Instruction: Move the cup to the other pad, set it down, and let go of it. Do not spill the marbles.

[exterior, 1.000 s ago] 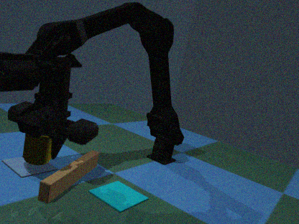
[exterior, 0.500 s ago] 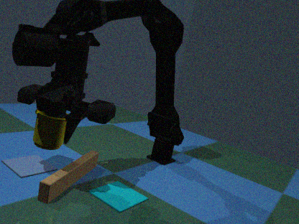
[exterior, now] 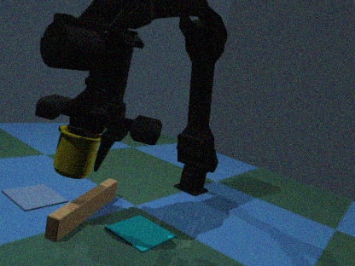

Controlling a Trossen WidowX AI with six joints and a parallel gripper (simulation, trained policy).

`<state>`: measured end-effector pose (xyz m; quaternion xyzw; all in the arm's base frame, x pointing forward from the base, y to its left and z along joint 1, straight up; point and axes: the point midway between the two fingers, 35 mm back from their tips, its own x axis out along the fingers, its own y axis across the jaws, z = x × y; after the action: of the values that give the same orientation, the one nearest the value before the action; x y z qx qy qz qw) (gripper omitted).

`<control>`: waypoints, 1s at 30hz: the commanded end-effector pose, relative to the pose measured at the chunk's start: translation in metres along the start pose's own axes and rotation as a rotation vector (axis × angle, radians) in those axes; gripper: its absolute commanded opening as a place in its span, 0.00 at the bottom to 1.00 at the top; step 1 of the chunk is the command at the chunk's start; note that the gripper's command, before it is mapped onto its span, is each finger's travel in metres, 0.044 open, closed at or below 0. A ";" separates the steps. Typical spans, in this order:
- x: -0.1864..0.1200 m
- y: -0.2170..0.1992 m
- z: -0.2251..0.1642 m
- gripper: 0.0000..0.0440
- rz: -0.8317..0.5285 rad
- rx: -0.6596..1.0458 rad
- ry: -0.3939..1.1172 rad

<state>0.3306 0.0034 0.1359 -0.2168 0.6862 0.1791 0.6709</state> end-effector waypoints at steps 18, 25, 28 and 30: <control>-0.012 0.068 0.029 0.00 -0.027 -0.065 -0.072; -0.007 0.086 0.028 0.00 -0.034 -0.066 -0.075; -0.002 0.091 0.027 0.00 -0.037 -0.062 -0.074; 0.002 0.094 0.025 0.00 -0.039 -0.057 -0.072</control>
<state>0.3049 0.0954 0.1330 -0.2432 0.6507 0.1989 0.6913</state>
